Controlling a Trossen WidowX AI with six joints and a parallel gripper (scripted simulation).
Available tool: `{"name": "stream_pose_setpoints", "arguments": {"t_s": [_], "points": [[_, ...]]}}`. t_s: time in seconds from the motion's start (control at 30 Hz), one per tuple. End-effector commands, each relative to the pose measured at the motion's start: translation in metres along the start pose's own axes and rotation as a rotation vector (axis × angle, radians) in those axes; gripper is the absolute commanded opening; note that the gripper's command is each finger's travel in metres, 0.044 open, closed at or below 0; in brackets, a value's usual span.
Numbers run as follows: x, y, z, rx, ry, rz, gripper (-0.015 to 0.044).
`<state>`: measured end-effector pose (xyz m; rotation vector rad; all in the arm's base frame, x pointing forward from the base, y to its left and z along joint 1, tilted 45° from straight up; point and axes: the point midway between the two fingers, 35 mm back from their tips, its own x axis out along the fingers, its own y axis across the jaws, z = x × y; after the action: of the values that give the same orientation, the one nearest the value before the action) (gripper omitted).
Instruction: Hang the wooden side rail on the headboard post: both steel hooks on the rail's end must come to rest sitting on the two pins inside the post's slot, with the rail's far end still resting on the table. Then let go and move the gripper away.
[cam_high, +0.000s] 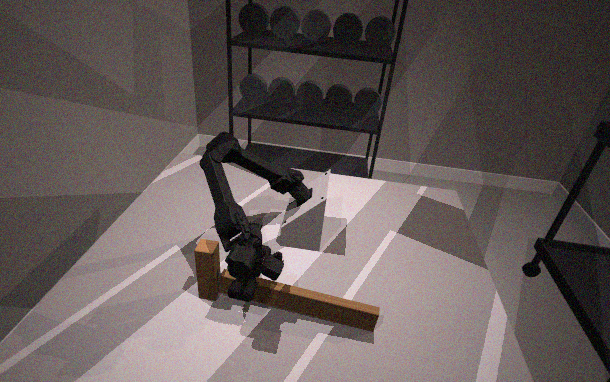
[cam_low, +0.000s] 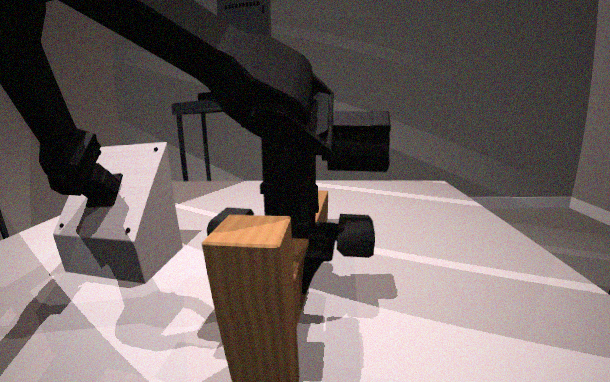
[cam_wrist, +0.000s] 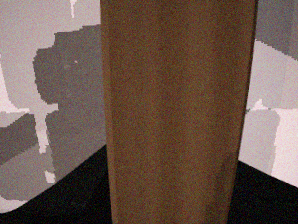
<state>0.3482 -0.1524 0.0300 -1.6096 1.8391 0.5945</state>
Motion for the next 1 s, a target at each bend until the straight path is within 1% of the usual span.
{"name": "stream_pose_setpoints", "arguments": {"t_s": [0.0, 0.97], "points": [[-0.0059, -0.0042, -0.0026, 0.003, -0.001, -0.018, 0.0000], [-0.0077, -0.0057, -0.0058, 0.003, -0.001, -0.018, 0.0000]]}}
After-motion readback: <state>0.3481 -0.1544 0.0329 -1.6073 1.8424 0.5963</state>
